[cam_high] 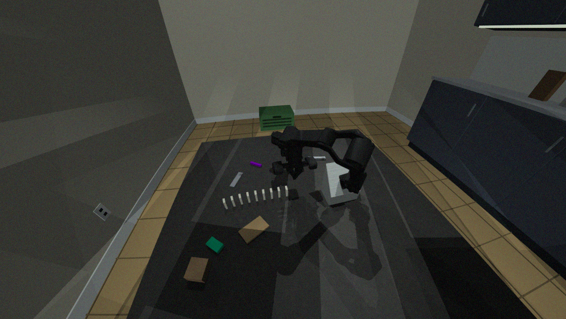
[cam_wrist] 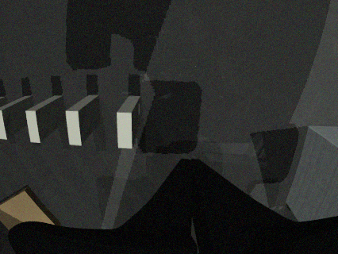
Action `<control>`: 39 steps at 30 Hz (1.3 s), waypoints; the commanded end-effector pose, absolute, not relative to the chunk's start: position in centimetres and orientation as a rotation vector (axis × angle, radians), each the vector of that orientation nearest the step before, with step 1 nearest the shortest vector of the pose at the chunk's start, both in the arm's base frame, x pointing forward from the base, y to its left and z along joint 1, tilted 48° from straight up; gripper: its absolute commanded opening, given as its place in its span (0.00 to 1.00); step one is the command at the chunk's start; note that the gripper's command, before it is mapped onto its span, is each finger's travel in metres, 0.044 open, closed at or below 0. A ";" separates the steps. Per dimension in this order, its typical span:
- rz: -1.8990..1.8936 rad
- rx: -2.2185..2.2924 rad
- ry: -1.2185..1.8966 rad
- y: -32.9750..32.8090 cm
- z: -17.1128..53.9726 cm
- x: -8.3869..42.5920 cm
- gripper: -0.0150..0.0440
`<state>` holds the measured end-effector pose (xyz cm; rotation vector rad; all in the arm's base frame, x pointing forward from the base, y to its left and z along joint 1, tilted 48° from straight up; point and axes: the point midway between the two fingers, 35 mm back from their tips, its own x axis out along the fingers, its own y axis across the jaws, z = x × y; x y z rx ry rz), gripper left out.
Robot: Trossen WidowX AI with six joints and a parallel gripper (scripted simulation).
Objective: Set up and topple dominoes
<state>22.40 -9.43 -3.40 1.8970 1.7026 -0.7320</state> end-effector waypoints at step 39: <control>-0.729 1.905 1.701 -3.2 -8.5 23.2 0.25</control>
